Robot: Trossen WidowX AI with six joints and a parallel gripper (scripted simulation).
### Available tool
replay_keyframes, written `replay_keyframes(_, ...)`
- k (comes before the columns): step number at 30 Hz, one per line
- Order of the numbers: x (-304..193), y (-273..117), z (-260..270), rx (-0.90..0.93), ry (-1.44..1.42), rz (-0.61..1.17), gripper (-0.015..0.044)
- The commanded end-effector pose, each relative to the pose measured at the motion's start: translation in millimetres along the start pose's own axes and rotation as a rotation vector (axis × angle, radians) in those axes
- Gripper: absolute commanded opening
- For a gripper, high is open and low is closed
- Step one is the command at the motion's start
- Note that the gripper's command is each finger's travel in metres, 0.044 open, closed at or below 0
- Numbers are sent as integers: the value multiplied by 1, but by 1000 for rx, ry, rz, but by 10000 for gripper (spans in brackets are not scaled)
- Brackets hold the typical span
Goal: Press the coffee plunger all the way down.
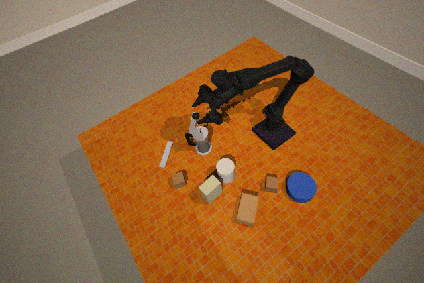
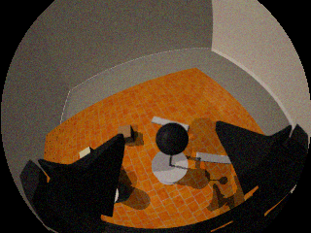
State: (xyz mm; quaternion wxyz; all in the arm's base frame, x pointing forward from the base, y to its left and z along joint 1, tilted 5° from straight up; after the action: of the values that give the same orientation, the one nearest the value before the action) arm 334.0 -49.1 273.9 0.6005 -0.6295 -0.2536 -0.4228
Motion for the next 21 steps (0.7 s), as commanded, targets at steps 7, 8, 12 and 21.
replay_keyframes(7,-3,7,0,-1,1,8,283)
replay_keyframes(8,-3,7,0,-1,1,8,256)
replay_keyframes(12,-3,7,0,-1,1,8,151)
replay_keyframes(21,-3,7,0,-1,1,8,128)
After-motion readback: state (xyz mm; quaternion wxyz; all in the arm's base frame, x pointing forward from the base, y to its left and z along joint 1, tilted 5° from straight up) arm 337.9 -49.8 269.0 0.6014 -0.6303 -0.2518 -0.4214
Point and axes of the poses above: the point midway between the two fingers, 35 mm back from their tips, its own y axis out along the fingers, its own z axis across the jaws, x = y × z, the point moved 3 cm from there along -y, back along the fingers, and after that the axes turned 7 degrees about y, right-handed, at the moved point
